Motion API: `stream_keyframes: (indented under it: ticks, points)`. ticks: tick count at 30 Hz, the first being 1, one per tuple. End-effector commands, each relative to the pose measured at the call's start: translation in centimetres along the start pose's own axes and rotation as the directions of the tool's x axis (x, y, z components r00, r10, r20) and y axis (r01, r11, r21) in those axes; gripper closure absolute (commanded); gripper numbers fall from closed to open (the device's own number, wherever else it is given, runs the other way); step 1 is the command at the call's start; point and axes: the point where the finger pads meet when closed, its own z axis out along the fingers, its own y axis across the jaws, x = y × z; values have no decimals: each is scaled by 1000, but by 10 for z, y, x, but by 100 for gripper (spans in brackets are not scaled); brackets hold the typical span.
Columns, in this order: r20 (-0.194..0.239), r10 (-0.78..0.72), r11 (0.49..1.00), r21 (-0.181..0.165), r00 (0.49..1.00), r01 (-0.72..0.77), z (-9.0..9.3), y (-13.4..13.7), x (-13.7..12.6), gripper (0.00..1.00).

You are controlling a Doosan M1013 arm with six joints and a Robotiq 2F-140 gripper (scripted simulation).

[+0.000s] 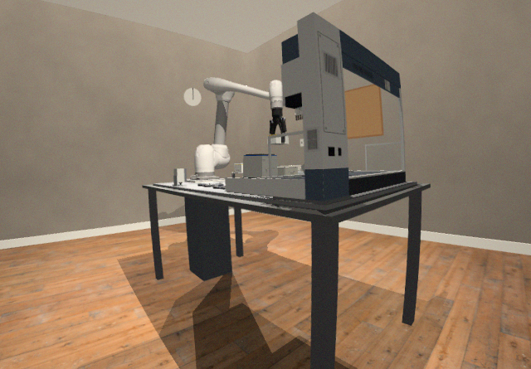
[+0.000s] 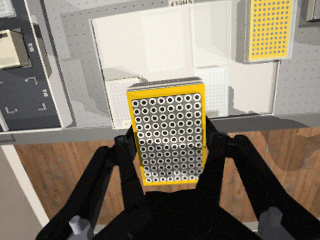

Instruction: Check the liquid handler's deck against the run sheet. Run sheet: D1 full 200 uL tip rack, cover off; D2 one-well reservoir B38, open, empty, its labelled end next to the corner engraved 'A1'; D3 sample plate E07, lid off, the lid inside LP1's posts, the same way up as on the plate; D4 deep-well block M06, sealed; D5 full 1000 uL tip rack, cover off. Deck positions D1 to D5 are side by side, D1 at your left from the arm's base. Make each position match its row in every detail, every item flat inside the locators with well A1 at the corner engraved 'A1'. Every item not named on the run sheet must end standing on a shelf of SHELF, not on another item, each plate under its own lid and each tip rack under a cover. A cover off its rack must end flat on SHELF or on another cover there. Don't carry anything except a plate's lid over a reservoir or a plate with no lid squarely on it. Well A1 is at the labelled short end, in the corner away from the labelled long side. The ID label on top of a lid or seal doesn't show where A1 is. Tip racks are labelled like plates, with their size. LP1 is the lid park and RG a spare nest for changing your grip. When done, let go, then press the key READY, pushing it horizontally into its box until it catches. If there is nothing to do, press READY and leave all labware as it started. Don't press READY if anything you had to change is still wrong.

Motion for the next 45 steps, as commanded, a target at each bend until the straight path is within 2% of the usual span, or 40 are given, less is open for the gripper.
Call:
stream_keyframes:
  ticks: [1,12,21,45]
  points:
    - [1,0,1000,1,1000,0,-3,0,0,90]
    - [1,0,1000,1,1000,0,-21,0,0,90]
    - [1,0,1000,1,1000,0,-21,0,0,90]
    - [1,0,1000,1,1000,0,-21,3,110,90]
